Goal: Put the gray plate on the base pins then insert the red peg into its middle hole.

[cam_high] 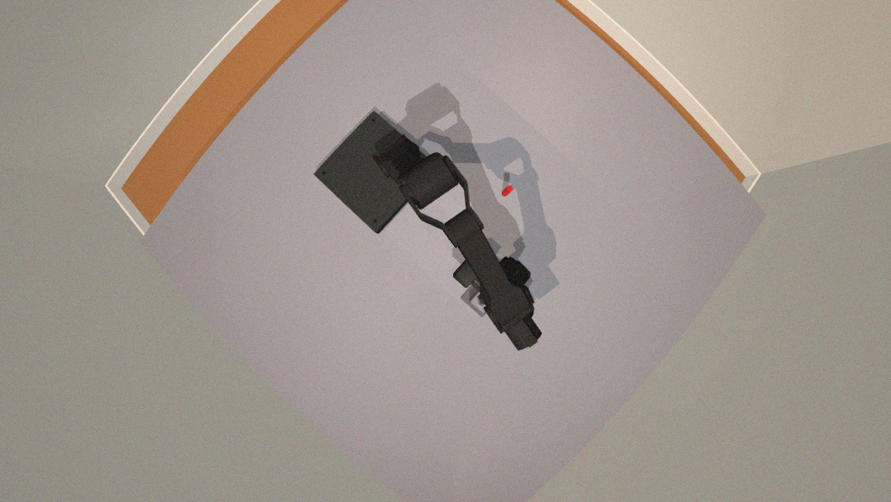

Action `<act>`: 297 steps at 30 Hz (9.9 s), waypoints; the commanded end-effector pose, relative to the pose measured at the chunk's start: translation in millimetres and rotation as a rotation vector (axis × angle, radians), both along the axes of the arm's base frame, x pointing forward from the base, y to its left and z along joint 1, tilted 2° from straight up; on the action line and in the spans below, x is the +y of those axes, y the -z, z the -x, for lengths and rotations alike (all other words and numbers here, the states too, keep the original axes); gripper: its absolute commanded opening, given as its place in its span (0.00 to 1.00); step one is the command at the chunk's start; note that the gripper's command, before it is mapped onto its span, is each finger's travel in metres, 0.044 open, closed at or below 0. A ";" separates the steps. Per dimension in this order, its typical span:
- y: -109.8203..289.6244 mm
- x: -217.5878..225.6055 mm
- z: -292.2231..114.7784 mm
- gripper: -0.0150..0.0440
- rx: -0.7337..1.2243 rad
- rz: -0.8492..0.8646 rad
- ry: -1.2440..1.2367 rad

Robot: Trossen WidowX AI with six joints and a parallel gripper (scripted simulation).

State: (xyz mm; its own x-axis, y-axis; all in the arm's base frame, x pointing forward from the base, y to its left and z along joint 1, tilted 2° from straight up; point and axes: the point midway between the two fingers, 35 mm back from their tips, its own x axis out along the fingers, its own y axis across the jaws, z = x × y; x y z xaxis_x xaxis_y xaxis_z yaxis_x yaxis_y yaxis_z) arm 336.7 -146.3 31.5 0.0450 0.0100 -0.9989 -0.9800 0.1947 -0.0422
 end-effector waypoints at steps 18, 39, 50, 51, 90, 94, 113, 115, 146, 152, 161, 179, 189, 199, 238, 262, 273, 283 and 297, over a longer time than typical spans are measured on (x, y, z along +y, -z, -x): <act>-117.6 -1.5 1.2 1.00 0.002 -0.001 0.009; -121.8 140.3 26.9 1.00 0.025 -0.070 1.392; -120.4 177.0 47.5 1.00 0.036 -0.089 1.829; -120.2 179.7 49.4 1.00 0.037 -0.090 1.869; -108.5 216.7 88.7 1.00 0.055 -0.115 2.625; -85.0 217.3 88.2 1.00 0.055 -0.115 2.625; -58.1 218.8 85.2 1.00 0.055 -0.115 2.625; -54.8 219.0 84.8 1.00 0.055 -0.115 2.625; -14.9 220.0 83.9 0.78 0.056 -0.115 2.625; -14.9 220.0 83.9 0.51 0.056 -0.115 2.625; -14.9 220.0 83.9 0.25 0.056 -0.115 2.625; -50.5 220.5 80.0 0.25 0.055 -0.116 2.625; -82.8 220.4 78.9 0.25 0.055 -0.116 2.625; -86.6 213.5 74.4 0.25 0.056 -0.109 2.623; -91.2 118.9 23.0 0.25 0.036 -0.112 2.618; -89.8 47.6 7.7 0.25 0.028 -0.111 2.615; -89.2 12.6 5.2 0.25 0.028 -0.115 2.622; -88.8 -1.9 5.3 0.25 0.028 -0.117 2.625; -88.8 -1.9 5.3 0.25 0.028 -0.117 2.625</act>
State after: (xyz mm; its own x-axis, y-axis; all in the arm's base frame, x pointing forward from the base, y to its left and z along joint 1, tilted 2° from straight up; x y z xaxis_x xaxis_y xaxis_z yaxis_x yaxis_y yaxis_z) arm 331.6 -148.8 120.3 0.0440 0.0055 -0.9990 0.9503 0.3082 0.0435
